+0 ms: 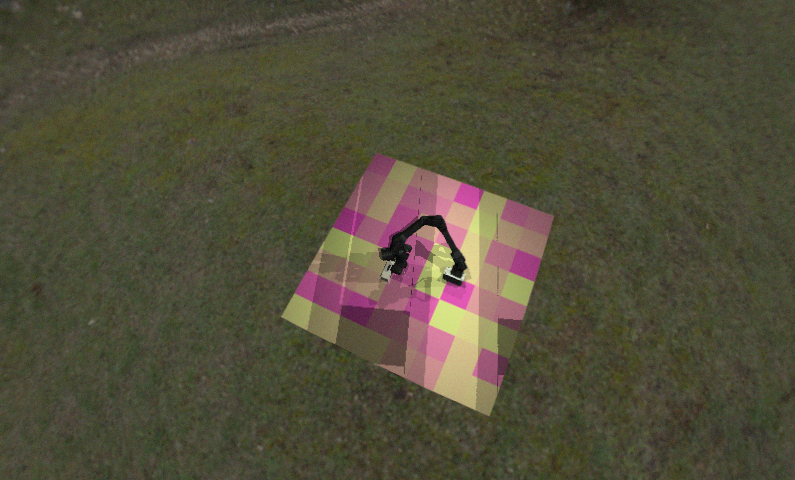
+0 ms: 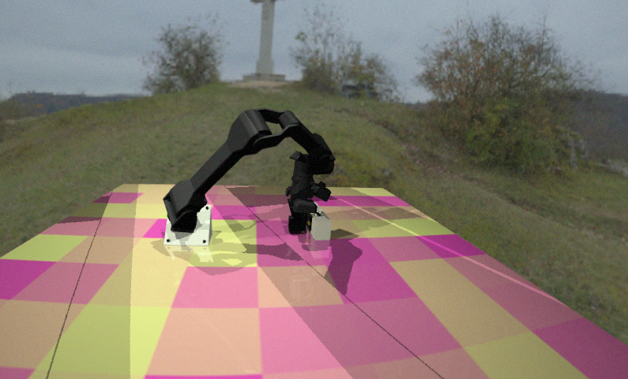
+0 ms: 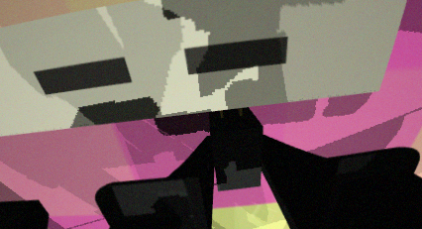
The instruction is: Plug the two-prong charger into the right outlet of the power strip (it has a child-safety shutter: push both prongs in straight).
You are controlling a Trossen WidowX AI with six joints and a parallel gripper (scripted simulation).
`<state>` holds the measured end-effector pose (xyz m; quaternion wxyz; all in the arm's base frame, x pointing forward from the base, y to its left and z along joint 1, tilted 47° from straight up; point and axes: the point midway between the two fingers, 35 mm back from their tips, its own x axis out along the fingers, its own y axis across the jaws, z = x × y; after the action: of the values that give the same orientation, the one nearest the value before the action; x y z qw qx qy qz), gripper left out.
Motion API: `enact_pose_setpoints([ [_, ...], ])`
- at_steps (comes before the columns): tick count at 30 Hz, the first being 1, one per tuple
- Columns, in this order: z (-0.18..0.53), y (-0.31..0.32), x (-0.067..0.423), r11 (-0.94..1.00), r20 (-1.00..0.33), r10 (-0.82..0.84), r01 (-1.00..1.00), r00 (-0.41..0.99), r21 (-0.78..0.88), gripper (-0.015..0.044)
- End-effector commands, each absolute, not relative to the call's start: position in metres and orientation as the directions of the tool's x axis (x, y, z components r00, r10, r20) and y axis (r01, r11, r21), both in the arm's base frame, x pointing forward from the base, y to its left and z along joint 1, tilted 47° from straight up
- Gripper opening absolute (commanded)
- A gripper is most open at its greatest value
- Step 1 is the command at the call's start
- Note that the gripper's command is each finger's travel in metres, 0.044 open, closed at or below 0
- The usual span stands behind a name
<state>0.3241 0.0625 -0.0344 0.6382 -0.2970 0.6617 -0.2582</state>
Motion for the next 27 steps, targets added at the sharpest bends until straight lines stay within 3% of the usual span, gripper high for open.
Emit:
enact_pose_setpoints([
  [1, -0.0336, 0.0622, 0.3245, 0.688, -0.689, -0.725, -0.067, -0.007, -0.723, 0.0000],
  [27, -0.0335, 0.0628, 0.3305, 0.688, -0.689, -0.725, -0.067, -0.007, -0.723, 0.0000],
])
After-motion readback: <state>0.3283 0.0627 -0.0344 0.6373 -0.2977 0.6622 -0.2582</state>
